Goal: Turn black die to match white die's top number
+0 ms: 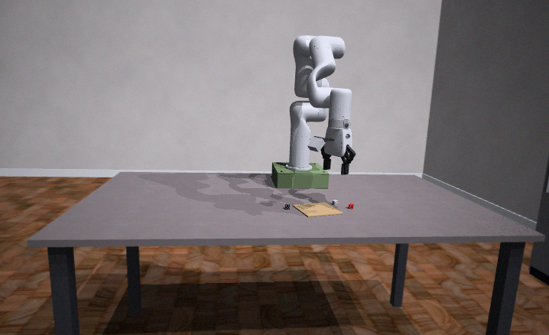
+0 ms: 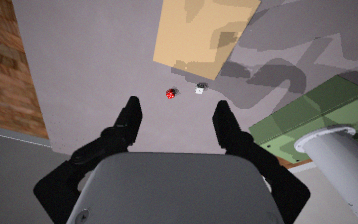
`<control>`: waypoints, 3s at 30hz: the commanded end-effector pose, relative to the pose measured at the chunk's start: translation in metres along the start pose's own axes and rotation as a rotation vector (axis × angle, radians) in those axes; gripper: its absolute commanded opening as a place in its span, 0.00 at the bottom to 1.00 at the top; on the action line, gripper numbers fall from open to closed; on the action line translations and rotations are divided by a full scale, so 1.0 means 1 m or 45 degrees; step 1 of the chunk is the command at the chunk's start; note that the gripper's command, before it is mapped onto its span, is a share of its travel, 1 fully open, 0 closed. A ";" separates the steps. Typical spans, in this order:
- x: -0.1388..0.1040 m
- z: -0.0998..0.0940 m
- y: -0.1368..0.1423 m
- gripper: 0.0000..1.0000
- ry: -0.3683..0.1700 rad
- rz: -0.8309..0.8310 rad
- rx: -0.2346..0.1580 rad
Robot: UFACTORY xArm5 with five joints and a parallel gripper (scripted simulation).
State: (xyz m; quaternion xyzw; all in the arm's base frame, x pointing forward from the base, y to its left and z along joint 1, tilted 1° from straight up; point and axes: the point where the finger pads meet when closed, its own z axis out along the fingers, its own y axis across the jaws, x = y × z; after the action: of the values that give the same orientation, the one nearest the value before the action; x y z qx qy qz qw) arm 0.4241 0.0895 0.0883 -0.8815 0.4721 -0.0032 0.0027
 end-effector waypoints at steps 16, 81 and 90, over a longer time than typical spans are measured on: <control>0.130 0.007 0.090 1.00 0.005 0.926 0.003; 0.142 0.062 0.101 0.31 0.006 0.995 0.003; 0.142 0.064 0.101 0.31 0.006 0.995 0.003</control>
State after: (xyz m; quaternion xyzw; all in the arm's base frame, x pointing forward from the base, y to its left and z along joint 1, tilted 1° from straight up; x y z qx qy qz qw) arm 0.4174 -0.0841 0.0232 -0.6354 0.7722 -0.0030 0.0024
